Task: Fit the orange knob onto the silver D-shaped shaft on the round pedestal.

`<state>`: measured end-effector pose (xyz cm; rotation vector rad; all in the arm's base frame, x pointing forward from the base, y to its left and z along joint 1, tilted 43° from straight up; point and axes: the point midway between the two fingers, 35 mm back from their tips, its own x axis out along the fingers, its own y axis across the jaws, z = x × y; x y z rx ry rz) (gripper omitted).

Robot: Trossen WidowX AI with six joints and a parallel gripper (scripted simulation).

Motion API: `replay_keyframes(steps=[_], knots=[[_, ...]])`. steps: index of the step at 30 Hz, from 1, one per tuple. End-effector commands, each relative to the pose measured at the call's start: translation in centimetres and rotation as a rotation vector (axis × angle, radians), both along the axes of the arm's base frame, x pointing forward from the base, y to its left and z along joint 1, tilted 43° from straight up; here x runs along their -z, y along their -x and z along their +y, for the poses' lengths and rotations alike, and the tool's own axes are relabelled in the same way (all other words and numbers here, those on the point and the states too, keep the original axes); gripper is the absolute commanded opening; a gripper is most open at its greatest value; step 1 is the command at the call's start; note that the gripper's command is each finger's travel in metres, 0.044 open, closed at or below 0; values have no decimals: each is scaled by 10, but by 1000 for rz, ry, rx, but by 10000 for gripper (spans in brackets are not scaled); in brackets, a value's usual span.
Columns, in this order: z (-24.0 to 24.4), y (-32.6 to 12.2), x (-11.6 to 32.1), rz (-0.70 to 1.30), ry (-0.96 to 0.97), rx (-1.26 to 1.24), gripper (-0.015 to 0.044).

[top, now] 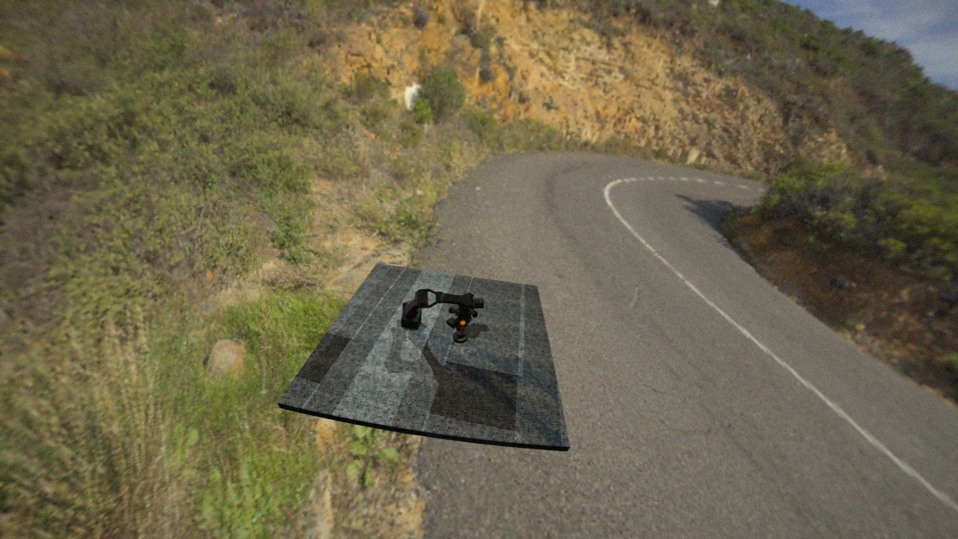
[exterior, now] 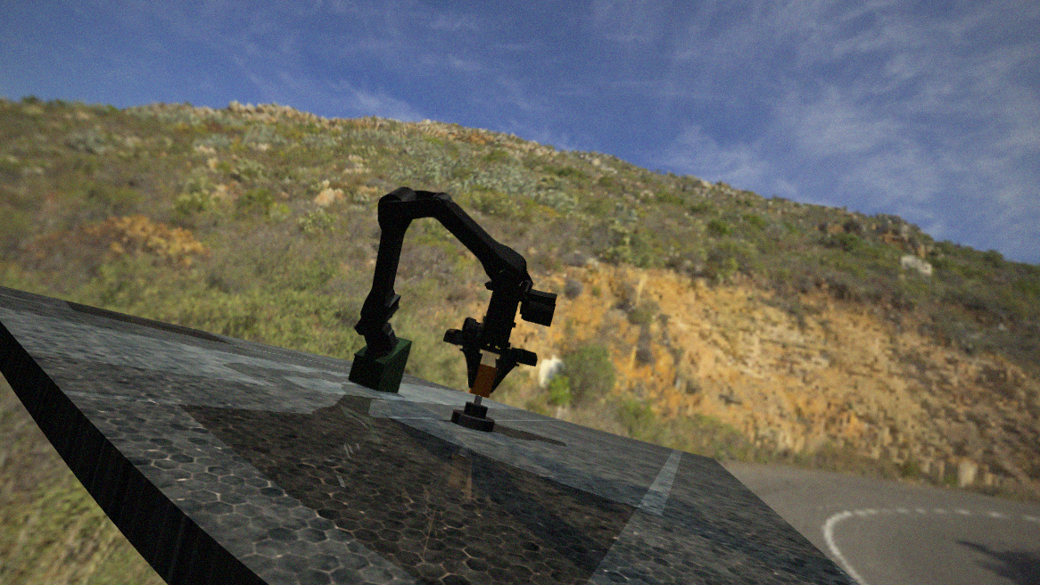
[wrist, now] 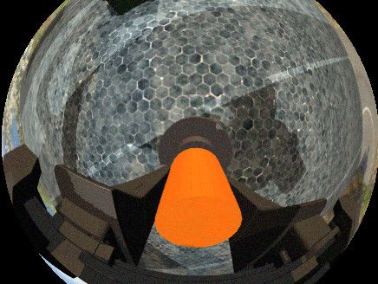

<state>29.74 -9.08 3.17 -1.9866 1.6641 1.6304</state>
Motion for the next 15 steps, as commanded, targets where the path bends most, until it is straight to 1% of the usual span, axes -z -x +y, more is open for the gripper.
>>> replay_keyframes(steps=[1, 7, 15], knots=[[1, -3, -2, 9, -2, -19, 0], [0, -5, -2, 126, -29, -148, 0], [0, -4, -1, 131, -30, -154, 0]])
